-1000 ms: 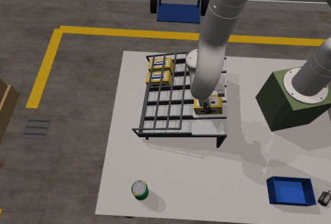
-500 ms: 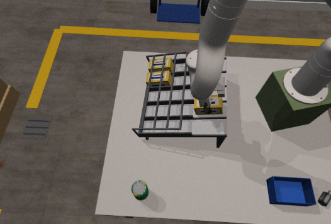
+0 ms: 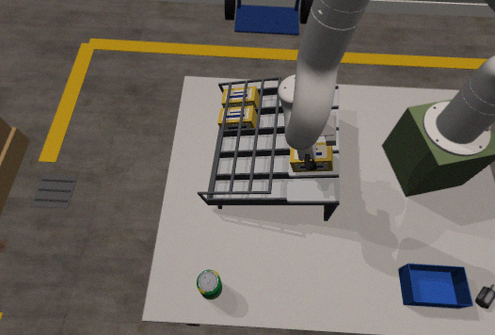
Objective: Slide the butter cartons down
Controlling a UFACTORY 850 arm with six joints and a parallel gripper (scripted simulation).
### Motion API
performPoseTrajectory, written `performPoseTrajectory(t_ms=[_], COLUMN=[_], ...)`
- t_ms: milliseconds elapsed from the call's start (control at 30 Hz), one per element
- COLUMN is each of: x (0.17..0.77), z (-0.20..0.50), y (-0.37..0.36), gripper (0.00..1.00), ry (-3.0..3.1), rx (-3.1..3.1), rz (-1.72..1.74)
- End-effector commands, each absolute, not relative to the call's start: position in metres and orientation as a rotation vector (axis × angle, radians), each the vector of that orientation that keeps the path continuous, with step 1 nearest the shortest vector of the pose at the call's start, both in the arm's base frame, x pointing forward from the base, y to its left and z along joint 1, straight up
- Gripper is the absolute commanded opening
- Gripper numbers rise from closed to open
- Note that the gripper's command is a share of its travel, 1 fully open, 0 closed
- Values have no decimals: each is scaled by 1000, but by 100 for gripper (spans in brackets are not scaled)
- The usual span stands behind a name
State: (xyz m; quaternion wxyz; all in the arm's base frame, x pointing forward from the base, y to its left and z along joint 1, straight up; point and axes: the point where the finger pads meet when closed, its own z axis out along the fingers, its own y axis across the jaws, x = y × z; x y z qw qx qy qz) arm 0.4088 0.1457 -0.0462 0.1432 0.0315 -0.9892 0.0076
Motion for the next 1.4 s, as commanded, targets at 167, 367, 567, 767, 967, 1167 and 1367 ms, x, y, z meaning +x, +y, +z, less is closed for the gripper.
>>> performPoseTrajectory(t_ms=[167,367,567,767,967,1167,1367], x=[409,409,409,409,409,408,408], z=[-47,-47,-50,-50,-50,-51,-51], y=[146,146,147,147,147,147,147], gripper=[0,0,0,0,0,0,0], ry=[-2854,-2854,-2854,-2854,-2854,-2854,-2854], rx=[91,91,91,91,91,91,91], rz=[21,21,21,21,21,21,21])
